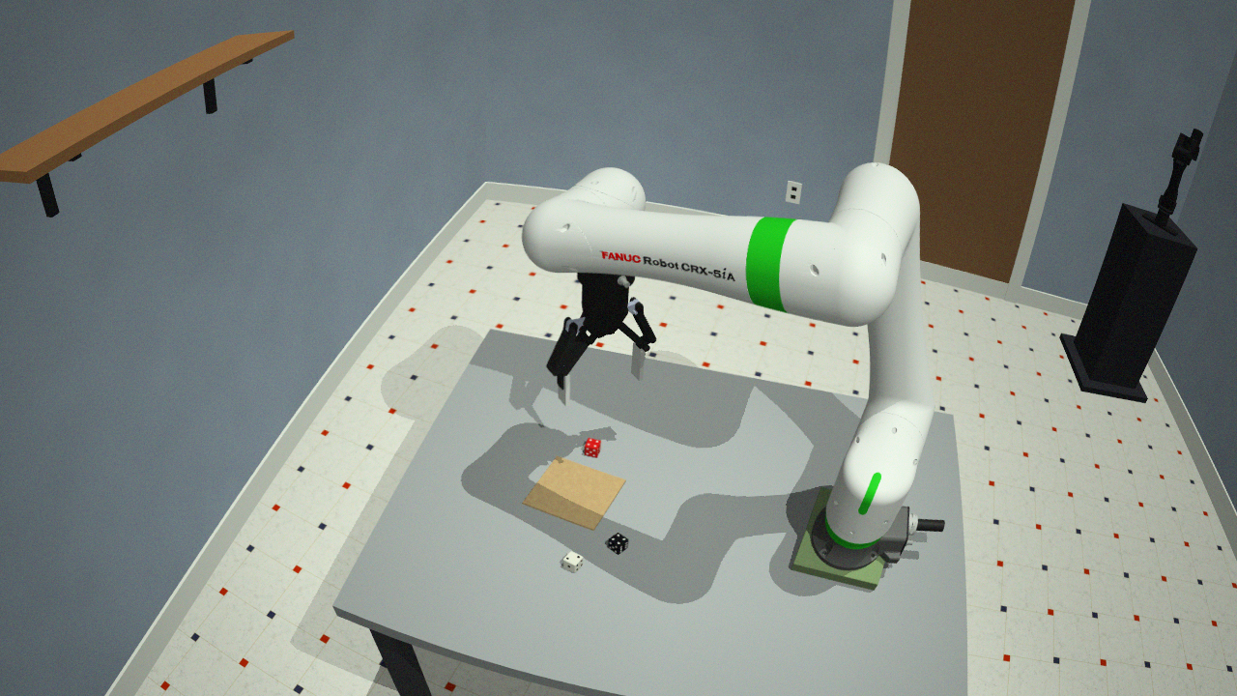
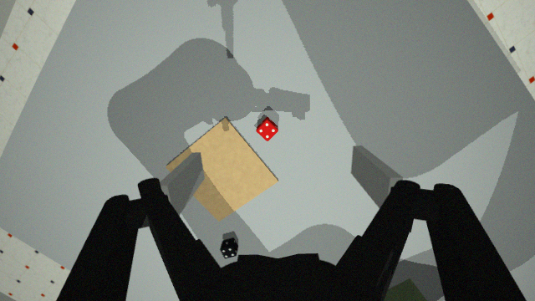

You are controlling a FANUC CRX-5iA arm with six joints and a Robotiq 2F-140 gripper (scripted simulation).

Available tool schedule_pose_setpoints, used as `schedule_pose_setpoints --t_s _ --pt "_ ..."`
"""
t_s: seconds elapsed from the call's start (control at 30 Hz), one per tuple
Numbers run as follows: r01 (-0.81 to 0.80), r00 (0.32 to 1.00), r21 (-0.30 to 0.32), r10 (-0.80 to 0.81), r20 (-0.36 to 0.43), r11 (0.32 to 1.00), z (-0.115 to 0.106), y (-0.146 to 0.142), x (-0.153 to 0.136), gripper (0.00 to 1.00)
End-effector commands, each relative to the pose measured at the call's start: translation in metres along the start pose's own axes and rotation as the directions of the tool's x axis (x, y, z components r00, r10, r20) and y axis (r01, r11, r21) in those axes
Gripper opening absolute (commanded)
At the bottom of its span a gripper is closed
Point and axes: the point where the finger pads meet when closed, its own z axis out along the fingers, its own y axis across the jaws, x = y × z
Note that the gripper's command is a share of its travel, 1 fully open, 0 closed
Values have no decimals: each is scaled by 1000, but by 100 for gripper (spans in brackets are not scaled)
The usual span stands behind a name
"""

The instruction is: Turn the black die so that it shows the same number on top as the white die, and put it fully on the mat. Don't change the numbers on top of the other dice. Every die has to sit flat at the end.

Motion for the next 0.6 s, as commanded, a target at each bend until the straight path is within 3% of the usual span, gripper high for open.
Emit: schedule_pose_setpoints --t_s 0.0,0.23,0.3,0.57 --pt "-2 1000 4 2 0 1000 3 0 0 100" --pt "-4 1000 7 4 1 1000 38 -1 0 100" --pt "-4 1000 7 4 1 1000 38 -1 0 100" --pt "-4 1000 7 4 1 1000 86 -3 1 100"
